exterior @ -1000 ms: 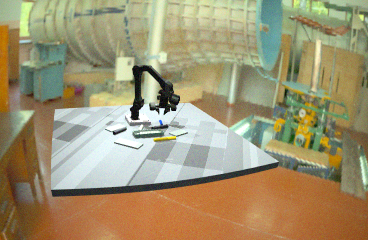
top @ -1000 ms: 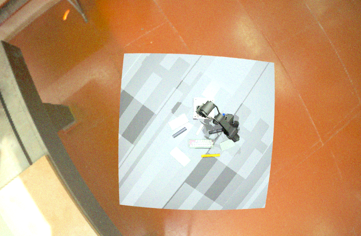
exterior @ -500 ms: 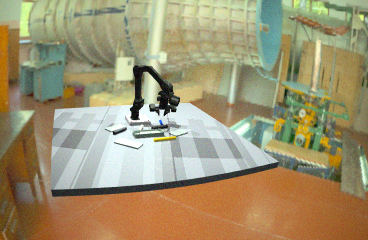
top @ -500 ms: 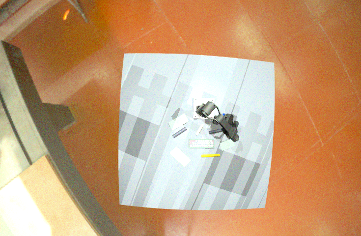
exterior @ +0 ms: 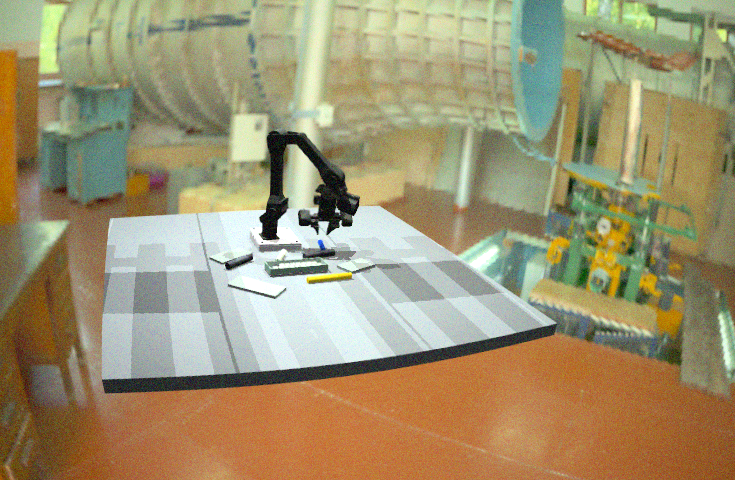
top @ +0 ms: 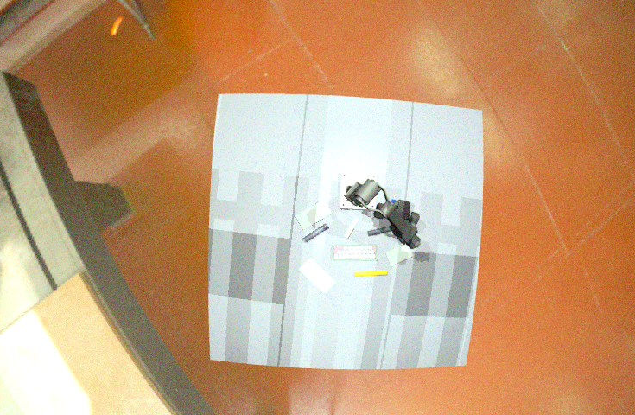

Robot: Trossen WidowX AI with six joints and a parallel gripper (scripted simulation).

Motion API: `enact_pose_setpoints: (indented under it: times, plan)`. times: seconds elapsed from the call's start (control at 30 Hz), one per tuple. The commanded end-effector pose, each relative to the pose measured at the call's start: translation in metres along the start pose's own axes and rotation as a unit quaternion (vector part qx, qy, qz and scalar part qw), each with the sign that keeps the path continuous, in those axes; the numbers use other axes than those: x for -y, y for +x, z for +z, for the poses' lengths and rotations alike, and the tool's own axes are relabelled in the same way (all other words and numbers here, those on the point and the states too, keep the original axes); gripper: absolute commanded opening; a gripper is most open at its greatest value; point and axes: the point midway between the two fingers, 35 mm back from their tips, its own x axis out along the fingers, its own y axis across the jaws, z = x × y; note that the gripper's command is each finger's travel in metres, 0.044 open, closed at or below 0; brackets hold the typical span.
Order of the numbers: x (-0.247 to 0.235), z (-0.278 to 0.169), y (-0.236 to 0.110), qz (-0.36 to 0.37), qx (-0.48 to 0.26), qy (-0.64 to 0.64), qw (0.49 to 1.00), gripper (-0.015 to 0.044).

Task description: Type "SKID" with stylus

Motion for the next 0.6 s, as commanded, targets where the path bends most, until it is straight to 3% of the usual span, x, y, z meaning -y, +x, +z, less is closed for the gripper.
enact_pose_setpoints:
  times: [0.0,0.57]
  plan:
    - [-0.0020,-0.0012,0.0037,0.003,0.003,0.003,1.000,0.0150]
    - [-0.0021,-0.0066,0.0128,0.003,0.003,0.003,1.000,0.0150]
